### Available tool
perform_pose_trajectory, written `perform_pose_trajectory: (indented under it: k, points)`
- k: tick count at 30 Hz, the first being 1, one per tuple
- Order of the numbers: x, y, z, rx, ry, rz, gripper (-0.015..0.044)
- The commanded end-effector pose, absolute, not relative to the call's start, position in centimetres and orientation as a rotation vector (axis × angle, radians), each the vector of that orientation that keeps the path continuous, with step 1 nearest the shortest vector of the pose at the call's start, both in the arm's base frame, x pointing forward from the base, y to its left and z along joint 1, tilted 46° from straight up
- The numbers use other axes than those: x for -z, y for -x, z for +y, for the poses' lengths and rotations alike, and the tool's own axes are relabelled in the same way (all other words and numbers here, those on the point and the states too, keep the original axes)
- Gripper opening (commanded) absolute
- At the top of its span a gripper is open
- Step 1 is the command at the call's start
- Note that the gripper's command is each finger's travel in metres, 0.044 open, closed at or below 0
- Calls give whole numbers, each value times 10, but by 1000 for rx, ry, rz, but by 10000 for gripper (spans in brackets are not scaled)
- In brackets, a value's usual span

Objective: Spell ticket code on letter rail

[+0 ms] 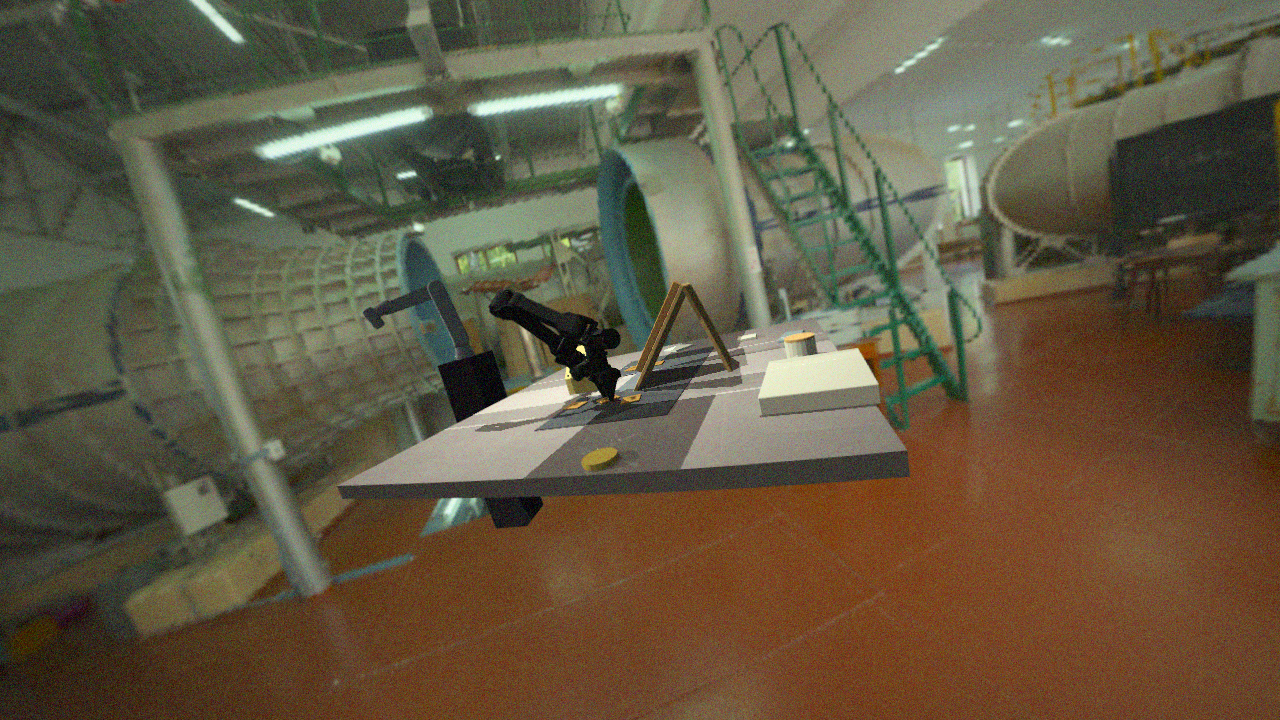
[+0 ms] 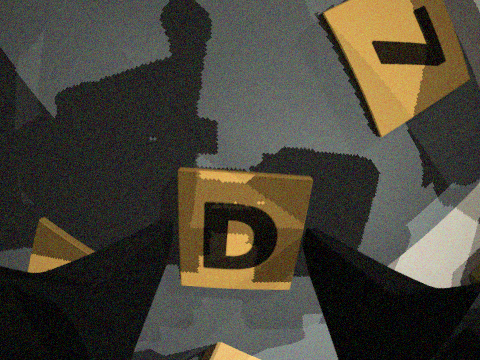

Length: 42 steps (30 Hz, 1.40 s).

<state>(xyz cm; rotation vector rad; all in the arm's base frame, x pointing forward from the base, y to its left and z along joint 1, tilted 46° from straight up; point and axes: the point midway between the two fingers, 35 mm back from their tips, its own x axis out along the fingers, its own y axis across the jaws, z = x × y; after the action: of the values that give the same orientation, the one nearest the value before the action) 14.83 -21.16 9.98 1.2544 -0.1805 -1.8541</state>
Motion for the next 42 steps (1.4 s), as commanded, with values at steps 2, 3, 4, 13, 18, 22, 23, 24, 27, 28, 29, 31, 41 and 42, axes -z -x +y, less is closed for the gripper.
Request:
perform_pose_trajectory:
  k: [2,3,4,13,18,22,23,24,27,28,29,31,41,42]
  points:
    - [-99,-149,-211,1851,-1256,-172,267]
    - [-99,-149,-211,1851,-1256,-172,260]
    - [-99,-149,-211,1851,-1256,-172,253]
    - [-102,-148,-208,1851,-1256,-172,76]
    - [-103,-148,-206,1851,-1256,-172,0]
    - [-103,-147,-204,1851,-1256,-172,0]
    - [-103,-147,-203,1851,-1256,-172,0]
    - [-104,-147,-203,1851,-1256,-172,0]
    - [-104,-147,-201,1851,-1256,-172,0]
    - [-104,-147,-201,1851,-1256,-172,0]
    - [-104,-147,-200,1851,-1256,-172,0]
    - [-104,-147,-199,1851,-1256,-172,0]
    - [-106,-147,-194,1852,-1257,-171,0]
    - [-106,-147,-194,1852,-1257,-171,0]
